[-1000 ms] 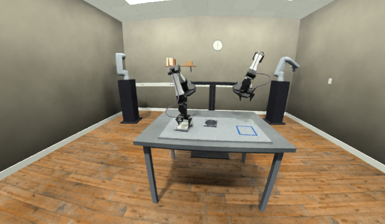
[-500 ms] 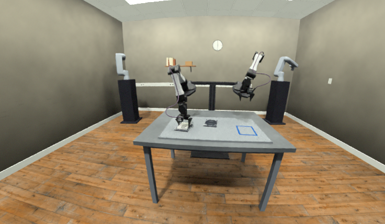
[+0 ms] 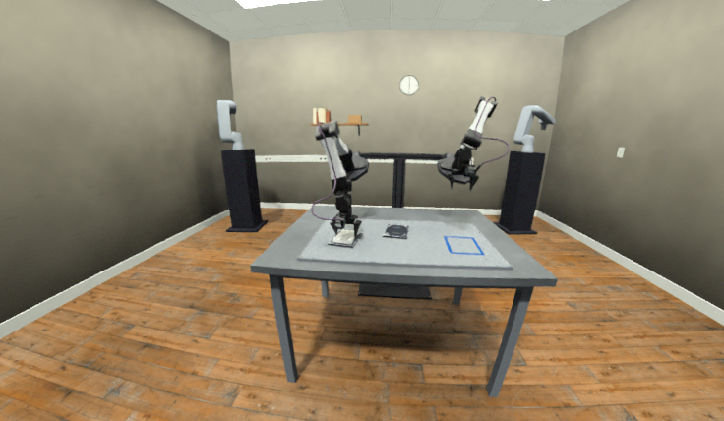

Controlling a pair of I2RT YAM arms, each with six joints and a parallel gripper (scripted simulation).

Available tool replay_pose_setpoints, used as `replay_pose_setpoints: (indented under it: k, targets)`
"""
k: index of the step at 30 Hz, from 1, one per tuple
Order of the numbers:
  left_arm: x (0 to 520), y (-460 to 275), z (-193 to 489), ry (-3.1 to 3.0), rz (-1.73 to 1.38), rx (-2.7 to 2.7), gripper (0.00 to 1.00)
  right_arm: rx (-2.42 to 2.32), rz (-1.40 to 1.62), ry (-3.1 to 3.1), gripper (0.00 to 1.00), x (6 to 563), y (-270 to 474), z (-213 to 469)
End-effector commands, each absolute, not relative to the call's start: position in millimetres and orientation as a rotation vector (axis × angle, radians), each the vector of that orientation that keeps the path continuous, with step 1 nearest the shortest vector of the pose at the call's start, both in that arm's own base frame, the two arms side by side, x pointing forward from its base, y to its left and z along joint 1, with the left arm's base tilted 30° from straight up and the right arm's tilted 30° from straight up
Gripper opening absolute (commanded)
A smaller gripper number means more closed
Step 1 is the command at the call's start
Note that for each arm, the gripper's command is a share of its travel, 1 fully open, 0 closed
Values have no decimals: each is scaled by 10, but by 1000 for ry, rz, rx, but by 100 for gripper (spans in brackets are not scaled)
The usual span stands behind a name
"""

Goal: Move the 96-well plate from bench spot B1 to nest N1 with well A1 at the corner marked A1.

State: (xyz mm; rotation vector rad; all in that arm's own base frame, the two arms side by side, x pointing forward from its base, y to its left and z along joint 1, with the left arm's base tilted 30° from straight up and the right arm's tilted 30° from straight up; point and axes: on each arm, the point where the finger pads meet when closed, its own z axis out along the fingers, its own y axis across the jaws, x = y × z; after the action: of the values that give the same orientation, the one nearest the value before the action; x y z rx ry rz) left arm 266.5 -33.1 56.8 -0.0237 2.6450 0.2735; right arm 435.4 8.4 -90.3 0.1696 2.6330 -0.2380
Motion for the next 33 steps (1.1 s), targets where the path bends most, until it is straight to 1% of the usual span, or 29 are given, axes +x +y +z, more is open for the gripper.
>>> replay_pose_setpoints:
  k: [1,8,13,33]
  targets:
    - [2669,-328,585,2643,272,-21,100,168,-238,2623,100,4337,134,-794]
    - [2669,-328,585,2643,272,-21,100,172,-244,2639,100,4297,117,-837]
    - [2669,-328,585,2643,272,-21,100,167,-236,2621,100,4317,152,-729]
    - [2669,-328,585,2643,272,-21,100,165,-240,2625,100,4069,240,-335]
